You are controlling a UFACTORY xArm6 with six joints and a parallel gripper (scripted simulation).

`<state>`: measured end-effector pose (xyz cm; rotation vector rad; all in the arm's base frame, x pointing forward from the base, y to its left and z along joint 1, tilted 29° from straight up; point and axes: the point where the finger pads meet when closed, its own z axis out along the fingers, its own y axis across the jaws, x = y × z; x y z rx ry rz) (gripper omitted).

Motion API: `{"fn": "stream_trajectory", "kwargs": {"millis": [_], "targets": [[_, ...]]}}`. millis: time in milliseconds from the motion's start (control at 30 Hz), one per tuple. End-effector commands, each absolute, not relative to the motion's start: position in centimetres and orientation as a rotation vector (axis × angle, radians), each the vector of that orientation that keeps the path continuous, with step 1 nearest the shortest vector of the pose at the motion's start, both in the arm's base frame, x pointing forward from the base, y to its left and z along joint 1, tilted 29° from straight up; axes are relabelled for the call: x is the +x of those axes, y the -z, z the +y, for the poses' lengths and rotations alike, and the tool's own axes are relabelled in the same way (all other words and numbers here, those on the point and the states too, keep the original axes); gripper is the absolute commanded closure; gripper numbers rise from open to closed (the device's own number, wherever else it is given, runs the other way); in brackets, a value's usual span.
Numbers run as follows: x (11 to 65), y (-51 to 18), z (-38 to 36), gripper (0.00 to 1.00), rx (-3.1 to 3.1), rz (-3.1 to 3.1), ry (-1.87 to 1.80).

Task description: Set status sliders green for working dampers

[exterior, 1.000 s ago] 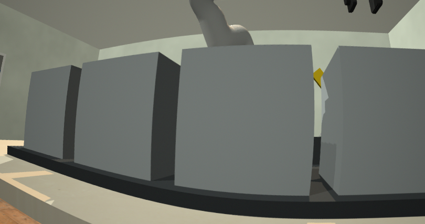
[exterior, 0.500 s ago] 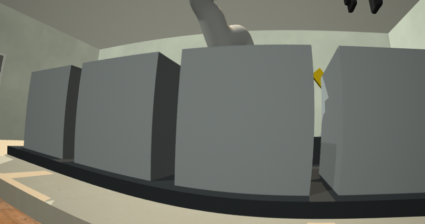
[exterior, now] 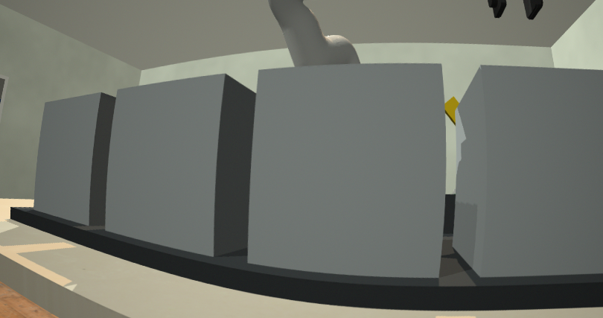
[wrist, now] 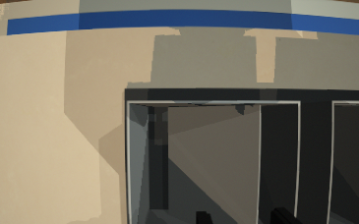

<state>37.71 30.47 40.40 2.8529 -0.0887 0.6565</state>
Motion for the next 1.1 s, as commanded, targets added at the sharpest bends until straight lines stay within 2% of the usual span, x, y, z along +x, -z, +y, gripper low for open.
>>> {"fn": "stream_trajectory", "kwargs": {"millis": [0,367,400,1067], "targets": [[37.70,-40.58,30.53,0.61,2.855,-0.089,-0.661],[37.70,-40.58,30.53,0.61,2.855,-0.089,-0.661],[37.70,-40.58,30.53,1.00,2.855,-0.089,-0.661],[37.70,-40.58,30.53,1.00,2.855,-0.089,-0.661]]}}
